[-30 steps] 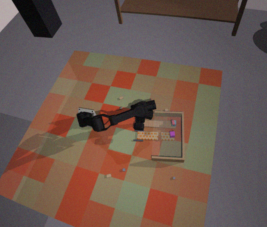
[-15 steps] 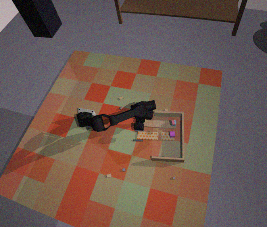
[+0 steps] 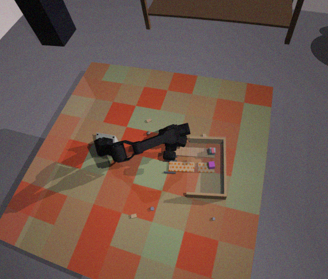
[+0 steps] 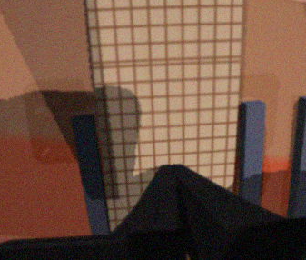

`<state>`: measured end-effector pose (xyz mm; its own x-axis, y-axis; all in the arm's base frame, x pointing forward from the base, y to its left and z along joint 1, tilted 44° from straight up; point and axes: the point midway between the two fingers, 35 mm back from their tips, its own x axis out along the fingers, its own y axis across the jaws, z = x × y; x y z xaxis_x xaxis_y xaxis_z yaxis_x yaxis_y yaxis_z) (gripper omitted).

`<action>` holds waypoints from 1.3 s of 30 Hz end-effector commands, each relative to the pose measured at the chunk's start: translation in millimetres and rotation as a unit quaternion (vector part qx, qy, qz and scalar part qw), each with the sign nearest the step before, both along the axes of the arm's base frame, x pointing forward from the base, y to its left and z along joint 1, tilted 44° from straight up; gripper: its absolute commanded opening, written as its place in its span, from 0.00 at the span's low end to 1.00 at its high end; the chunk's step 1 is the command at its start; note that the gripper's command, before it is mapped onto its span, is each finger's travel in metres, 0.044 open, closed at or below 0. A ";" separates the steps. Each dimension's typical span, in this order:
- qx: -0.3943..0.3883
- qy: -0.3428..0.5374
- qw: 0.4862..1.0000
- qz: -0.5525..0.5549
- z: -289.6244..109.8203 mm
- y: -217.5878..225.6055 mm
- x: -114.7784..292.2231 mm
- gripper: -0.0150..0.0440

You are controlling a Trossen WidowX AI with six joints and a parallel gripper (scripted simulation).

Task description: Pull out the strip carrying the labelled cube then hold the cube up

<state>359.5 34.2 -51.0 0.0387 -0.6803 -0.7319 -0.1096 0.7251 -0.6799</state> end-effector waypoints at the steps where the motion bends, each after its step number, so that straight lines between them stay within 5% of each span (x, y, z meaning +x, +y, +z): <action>1: -0.003 0.005 1.000 -0.001 -1.5 -2.4 -9.3 0.25; 39: -0.003 0.006 1.000 -0.001 1.1 -11.0 -67.4 0.25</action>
